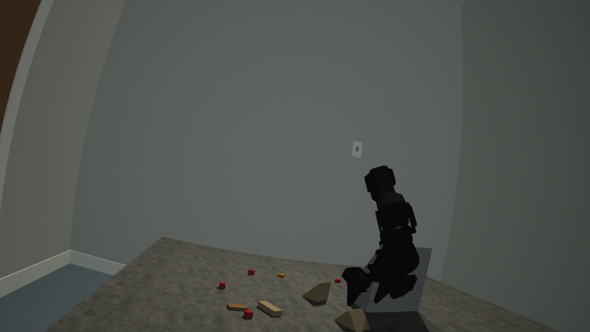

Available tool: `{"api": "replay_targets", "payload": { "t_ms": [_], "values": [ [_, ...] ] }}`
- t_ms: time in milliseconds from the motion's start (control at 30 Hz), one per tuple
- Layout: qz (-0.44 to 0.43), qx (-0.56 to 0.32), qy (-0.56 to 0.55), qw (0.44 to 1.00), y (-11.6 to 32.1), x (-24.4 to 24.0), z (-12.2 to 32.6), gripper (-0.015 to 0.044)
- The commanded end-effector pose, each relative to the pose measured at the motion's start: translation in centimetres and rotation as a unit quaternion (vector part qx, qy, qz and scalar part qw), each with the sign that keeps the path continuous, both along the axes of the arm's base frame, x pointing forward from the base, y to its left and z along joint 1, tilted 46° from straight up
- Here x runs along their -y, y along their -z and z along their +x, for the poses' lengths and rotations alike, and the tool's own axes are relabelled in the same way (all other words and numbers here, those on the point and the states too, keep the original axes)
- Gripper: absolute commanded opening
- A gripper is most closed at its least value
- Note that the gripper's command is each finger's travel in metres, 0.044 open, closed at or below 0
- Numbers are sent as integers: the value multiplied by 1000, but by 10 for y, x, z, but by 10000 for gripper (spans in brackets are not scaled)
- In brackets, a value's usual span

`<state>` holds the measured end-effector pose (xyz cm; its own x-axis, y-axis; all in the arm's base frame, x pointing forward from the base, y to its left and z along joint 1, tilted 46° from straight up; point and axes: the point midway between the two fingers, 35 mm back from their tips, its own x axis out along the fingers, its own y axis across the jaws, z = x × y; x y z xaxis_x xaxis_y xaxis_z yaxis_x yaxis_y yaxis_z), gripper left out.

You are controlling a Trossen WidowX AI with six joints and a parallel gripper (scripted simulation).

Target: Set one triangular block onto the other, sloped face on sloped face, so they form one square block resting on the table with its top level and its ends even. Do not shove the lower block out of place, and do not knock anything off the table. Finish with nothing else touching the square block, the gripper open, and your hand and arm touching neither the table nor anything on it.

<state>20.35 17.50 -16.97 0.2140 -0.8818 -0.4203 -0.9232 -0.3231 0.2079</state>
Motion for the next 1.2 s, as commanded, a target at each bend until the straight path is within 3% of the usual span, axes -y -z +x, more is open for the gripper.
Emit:
{"api": "replay_targets", "payload": {
  "t_ms": [0,167,567,833,1100,1167],
  "values": [
    [-7,-4,2,1000,12,30,5,440],
    [-10,-3,2,1000,23,61,9,440],
    [-10,-3,2,1000,24,62,9,440],
    [-8,-1,4,1000,23,61,9,230],
    [-8,-1,4,1000,23,61,9,177],
    [-8,-1,4,1000,23,61,9,124]
  ]
}}
